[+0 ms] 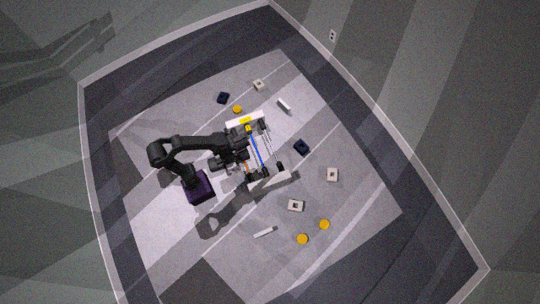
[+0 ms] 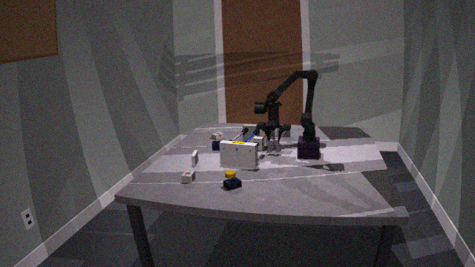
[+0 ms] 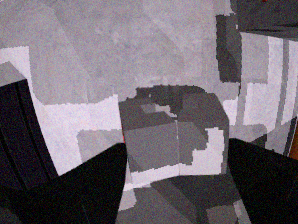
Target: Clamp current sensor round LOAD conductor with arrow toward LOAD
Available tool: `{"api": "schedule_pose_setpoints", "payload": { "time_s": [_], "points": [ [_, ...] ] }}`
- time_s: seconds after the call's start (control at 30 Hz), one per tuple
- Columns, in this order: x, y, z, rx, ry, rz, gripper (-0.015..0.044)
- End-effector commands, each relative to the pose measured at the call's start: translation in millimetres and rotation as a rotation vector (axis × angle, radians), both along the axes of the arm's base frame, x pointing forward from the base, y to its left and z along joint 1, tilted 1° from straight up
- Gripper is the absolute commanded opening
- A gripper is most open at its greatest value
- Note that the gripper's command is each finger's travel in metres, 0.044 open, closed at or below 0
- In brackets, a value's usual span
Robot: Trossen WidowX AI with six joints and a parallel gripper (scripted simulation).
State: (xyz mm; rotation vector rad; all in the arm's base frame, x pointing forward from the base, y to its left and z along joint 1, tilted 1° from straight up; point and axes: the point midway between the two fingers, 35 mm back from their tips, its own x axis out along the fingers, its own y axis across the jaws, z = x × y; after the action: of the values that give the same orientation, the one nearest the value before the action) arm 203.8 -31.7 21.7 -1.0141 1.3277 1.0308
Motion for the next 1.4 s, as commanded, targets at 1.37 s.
{"api": "schedule_pose_setpoints", "payload": {
  "time_s": [1.37],
  "points": [
    [36, -9, 107, -0.004, -0.011, -0.686, 0.0]
  ]
}}
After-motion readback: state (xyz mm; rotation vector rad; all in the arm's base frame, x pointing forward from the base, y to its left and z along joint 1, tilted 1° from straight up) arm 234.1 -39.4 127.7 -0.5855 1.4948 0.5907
